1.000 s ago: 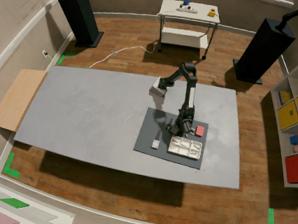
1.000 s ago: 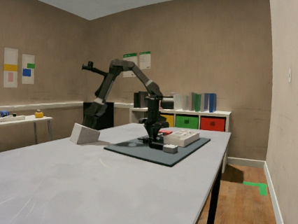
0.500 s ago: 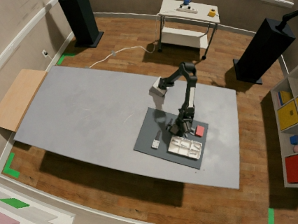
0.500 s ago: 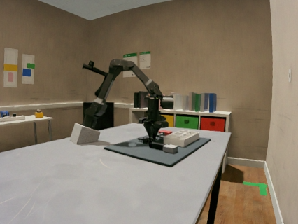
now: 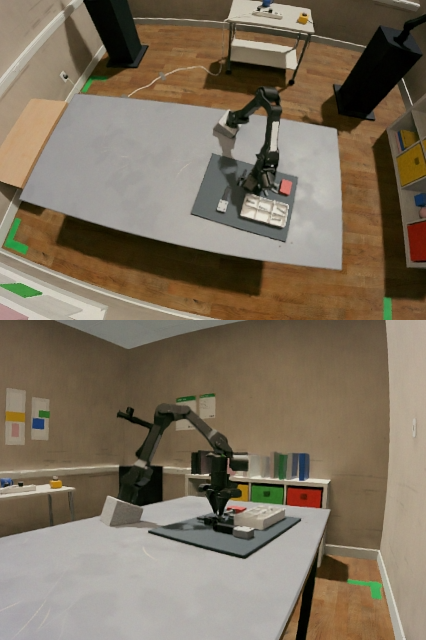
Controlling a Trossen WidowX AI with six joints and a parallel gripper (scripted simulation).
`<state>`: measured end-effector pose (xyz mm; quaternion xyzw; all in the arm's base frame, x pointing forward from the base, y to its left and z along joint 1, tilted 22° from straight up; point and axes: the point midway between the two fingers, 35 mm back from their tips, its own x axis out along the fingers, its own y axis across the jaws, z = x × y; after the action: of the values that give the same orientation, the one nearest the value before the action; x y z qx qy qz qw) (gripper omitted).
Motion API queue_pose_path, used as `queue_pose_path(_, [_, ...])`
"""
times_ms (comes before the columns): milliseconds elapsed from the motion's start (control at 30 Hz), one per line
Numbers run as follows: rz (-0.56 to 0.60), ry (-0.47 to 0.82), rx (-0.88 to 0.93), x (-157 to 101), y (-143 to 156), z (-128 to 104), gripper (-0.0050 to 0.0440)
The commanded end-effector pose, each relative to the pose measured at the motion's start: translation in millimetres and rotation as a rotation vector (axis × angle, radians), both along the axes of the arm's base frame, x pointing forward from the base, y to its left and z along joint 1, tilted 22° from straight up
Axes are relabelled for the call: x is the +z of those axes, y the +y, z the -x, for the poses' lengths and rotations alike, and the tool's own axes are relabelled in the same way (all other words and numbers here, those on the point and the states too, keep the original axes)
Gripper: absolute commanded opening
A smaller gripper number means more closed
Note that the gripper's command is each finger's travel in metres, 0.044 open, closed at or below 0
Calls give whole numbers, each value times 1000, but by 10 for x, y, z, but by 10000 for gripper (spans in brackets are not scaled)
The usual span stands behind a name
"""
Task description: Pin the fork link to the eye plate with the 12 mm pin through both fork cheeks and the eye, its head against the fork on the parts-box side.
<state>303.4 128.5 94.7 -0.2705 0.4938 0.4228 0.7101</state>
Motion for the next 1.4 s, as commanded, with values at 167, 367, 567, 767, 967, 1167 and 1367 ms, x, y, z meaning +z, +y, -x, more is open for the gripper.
queue_pose_path(167, [-17,-47,-1,238,-15,-35,140])
queue_pose_path(367, [-17,-48,-1,297,-41,-24,140])
queue_pose_path(567, [-16,-48,-1,337,-54,-15,140])
queue_pose_path(767, [-15,-45,0,344,-57,-11,140])
queue_pose_path(967, [-15,-44,-1,353,-60,-9,140])
queue_pose_path(1167, [-15,-44,-1,349,-61,-8,140])
queue_pose_path(1367, [-15,-44,-1,349,-61,-8,140])
